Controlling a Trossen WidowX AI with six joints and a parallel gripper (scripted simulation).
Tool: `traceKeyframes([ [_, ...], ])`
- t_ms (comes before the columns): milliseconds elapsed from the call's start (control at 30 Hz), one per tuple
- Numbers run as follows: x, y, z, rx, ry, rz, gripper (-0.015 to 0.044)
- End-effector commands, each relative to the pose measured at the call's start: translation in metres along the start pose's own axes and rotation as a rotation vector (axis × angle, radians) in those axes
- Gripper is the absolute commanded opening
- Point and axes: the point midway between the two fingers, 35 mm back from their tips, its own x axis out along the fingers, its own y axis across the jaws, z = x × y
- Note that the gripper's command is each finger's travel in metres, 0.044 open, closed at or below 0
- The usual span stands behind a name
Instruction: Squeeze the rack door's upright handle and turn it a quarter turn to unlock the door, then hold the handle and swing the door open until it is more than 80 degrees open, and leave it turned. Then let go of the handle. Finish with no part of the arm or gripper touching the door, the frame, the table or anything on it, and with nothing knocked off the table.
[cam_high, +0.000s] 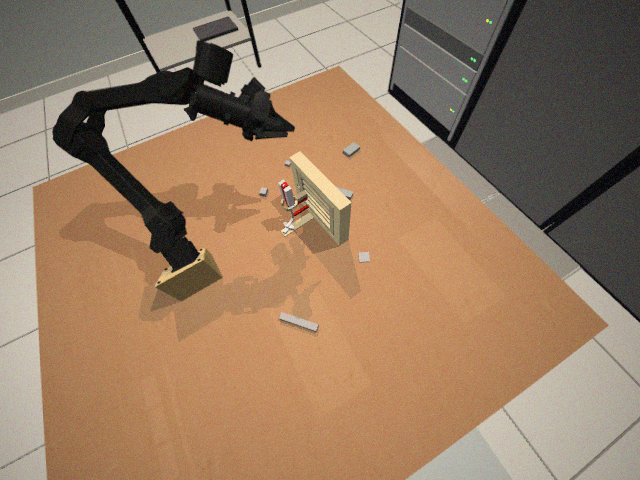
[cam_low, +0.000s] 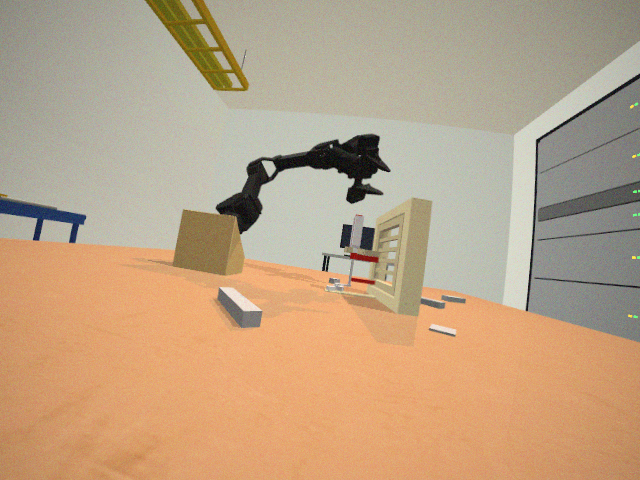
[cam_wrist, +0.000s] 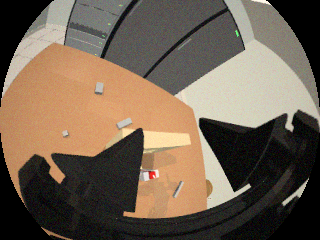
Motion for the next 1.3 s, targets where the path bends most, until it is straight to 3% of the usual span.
traceKeyframes([
  [0,0.007,-0.001,-0.008,-0.004,0.071,0.050,0.0298],
  [667,0.033,0.002,-0.065,0.089,0.450,0.399,0.0298],
  [1267,0.033,0.004,-0.090,0.289,0.647,0.737,0.0298],
])
